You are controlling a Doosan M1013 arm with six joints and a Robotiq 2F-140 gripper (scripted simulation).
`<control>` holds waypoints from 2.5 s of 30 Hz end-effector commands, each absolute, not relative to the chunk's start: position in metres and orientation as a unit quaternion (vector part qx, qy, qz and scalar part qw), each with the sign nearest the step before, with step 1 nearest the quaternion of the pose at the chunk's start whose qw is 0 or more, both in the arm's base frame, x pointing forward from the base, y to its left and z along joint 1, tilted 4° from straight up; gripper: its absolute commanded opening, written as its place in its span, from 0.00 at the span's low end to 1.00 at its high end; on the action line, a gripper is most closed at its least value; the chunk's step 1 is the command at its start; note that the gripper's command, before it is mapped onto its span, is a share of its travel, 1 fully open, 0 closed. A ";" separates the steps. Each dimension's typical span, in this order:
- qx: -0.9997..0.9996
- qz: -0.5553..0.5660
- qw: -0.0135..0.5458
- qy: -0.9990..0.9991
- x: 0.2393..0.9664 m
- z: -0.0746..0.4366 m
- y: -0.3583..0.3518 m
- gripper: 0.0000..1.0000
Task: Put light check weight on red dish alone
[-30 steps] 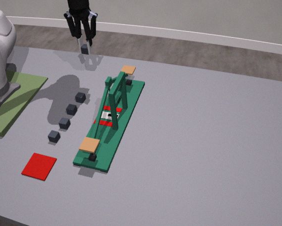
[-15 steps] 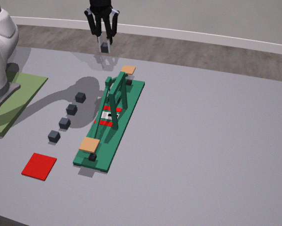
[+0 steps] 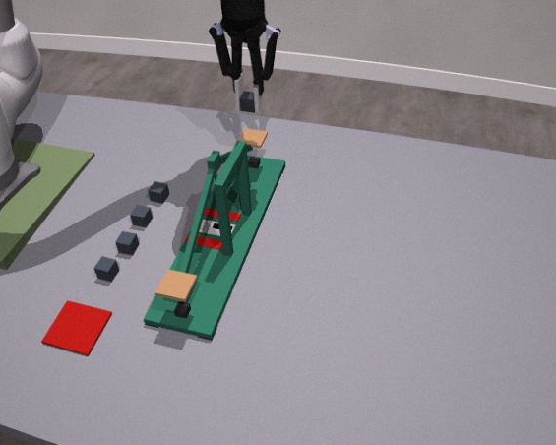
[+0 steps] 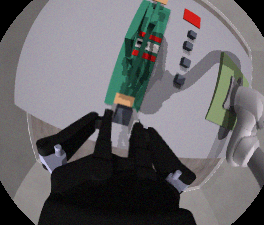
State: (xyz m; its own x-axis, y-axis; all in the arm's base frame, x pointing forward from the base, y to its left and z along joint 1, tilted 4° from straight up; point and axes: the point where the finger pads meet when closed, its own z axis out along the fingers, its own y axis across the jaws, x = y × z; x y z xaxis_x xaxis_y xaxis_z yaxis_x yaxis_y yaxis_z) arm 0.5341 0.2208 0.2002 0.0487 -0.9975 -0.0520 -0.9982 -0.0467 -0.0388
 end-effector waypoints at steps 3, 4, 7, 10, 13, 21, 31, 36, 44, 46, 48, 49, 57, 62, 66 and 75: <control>-0.723 0.006 0.032 0.690 0.534 0.200 0.221 0.24; -0.723 0.006 0.032 0.690 0.534 0.200 0.221 0.24; -0.723 0.006 0.032 0.690 0.534 0.198 0.221 0.24; -0.723 0.006 0.032 0.690 0.535 0.193 0.221 0.24; -0.723 0.006 0.032 0.690 0.535 0.187 0.222 0.24; -0.723 0.006 0.032 0.690 0.536 0.168 0.223 0.24; -0.723 0.006 0.032 0.690 0.537 0.140 0.224 0.24; -0.723 0.006 0.032 0.690 0.537 0.136 0.225 0.24; -0.723 0.006 0.032 0.690 0.537 0.136 0.225 0.24; -0.723 0.006 0.032 0.690 0.537 0.136 0.225 0.24; -0.723 0.006 0.032 0.690 0.537 0.136 0.225 0.24; -0.723 0.006 0.032 0.690 0.537 0.136 0.225 0.24; -0.723 0.006 0.032 0.690 0.537 0.136 0.225 0.24; -0.723 0.006 0.032 0.690 0.537 0.136 0.225 0.24; -0.723 0.006 0.032 0.690 0.537 0.136 0.225 0.24; -0.723 0.006 0.032 0.690 0.537 0.136 0.225 0.24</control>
State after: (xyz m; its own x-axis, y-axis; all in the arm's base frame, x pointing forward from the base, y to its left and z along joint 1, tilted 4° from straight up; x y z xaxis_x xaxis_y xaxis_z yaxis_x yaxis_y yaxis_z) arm 0.5375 0.2246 0.1354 0.0487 -0.9975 -0.0520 -0.9982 -0.0467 -0.0385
